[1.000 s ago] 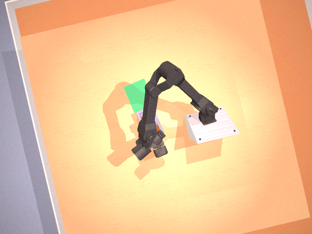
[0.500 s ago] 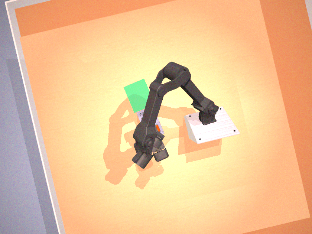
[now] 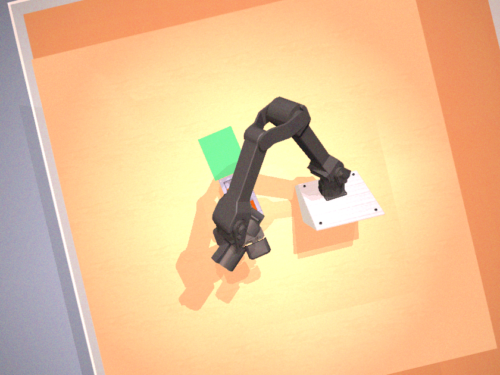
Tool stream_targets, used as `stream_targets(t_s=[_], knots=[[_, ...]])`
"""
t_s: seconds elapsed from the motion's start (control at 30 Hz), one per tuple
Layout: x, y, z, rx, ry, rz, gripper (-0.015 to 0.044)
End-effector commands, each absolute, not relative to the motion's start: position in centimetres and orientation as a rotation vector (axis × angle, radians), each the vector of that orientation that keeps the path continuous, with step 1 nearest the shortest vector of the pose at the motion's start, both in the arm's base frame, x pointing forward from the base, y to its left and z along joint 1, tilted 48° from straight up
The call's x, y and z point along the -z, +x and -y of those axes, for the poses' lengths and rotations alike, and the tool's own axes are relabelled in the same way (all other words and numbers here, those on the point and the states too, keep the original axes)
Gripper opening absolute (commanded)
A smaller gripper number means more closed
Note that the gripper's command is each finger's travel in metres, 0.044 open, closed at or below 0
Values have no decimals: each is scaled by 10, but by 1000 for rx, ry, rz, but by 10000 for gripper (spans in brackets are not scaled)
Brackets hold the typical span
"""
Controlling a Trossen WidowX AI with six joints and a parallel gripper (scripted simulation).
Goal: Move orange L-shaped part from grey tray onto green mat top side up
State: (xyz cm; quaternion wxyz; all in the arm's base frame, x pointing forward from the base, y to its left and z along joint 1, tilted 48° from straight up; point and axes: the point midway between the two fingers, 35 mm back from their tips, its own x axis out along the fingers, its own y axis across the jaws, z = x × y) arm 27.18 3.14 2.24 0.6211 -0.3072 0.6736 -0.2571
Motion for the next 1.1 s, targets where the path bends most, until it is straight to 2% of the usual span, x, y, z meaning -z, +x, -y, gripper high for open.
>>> stream_targets(t_s=[0.0,0.43,0.53,0.57,0.9,1.07], knots=[[-22,272,-31,588,-709,-1548,180],[-22,272,-31,588,-709,-1548,180],[-26,274,-28,665,-628,-1506,259],[-28,275,-26,716,-573,-1477,280],[-66,286,6,1338,220,-921,280],[-80,287,18,1507,502,-666,280]])
